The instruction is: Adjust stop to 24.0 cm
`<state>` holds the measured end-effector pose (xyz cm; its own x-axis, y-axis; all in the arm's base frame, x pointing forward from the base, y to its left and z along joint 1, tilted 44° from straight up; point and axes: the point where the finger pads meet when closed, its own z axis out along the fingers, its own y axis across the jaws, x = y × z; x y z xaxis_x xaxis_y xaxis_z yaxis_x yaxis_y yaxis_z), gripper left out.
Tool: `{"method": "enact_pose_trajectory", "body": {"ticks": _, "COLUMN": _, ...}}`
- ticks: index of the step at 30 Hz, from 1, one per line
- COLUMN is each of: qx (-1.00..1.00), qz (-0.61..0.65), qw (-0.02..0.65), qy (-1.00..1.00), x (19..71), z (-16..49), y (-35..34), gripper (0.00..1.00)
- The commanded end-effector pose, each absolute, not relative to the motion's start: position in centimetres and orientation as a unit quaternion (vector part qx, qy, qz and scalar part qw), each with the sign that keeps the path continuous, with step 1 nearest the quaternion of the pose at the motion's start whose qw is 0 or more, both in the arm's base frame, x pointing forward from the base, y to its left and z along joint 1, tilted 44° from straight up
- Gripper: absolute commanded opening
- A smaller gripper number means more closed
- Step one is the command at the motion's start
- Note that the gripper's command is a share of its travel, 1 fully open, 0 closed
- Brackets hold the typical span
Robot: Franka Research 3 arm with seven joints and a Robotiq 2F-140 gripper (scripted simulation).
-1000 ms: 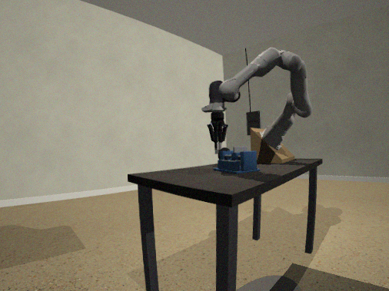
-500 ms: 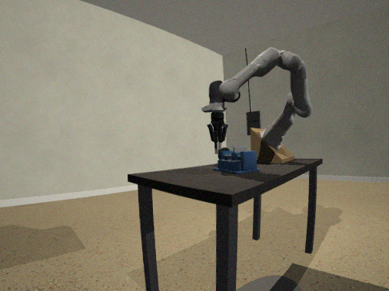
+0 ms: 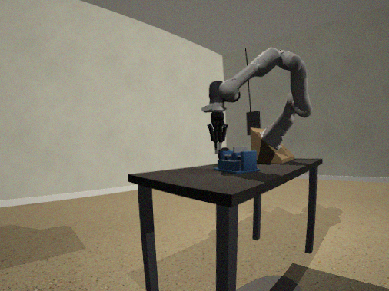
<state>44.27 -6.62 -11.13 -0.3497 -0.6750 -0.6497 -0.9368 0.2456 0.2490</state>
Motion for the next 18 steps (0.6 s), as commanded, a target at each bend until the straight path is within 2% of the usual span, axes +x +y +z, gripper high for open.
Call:
{"method": "enact_pose_trajectory", "body": {"ticks": 1, "qx": -0.53, "qz": 0.31, "qw": 0.212, "qy": 0.761, "x": 44.29, "z": -11.29, "y": -6.6, "gripper": 0.04}}
{"method": "enact_pose_trajectory", "body": {"ticks": 18, "qx": -0.53, "qz": 0.31, "qw": 0.212, "qy": 0.761, "x": 44.5, "z": -11.5, "y": -6.5, "gripper": 0.04}}
